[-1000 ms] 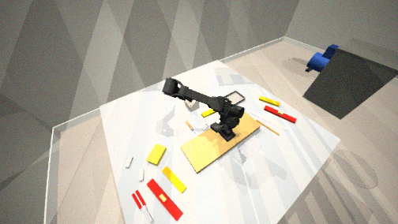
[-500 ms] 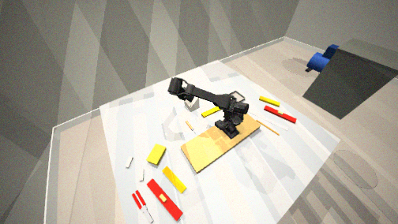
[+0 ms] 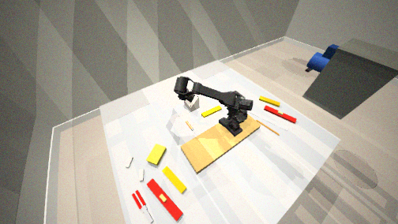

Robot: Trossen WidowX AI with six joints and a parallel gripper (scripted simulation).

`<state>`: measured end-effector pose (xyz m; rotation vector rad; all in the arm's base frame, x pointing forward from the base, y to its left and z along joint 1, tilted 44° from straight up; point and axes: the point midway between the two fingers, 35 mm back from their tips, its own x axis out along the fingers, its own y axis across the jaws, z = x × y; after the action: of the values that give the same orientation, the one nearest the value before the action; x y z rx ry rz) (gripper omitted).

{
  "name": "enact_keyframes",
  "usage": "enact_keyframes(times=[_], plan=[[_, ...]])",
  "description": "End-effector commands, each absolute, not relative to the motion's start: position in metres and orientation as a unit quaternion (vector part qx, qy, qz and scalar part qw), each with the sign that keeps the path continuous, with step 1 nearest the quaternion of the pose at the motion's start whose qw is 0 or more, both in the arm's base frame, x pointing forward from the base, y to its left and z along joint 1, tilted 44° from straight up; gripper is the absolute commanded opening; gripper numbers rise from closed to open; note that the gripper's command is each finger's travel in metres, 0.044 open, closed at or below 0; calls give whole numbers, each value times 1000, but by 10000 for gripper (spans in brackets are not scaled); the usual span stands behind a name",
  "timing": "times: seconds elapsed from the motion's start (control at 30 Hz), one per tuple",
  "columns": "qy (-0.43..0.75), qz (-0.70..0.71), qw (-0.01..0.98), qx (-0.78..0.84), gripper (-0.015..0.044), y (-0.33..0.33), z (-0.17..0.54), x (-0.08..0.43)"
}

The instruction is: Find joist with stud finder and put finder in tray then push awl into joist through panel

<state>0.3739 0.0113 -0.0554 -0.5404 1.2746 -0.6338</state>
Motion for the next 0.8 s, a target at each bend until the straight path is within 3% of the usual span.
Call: enact_keyframes(times=[0.0,0.77], plan=[[579,-286,724,-242,0,18,-62,374],[579,-286,725,-241,0,53,-95,381]])
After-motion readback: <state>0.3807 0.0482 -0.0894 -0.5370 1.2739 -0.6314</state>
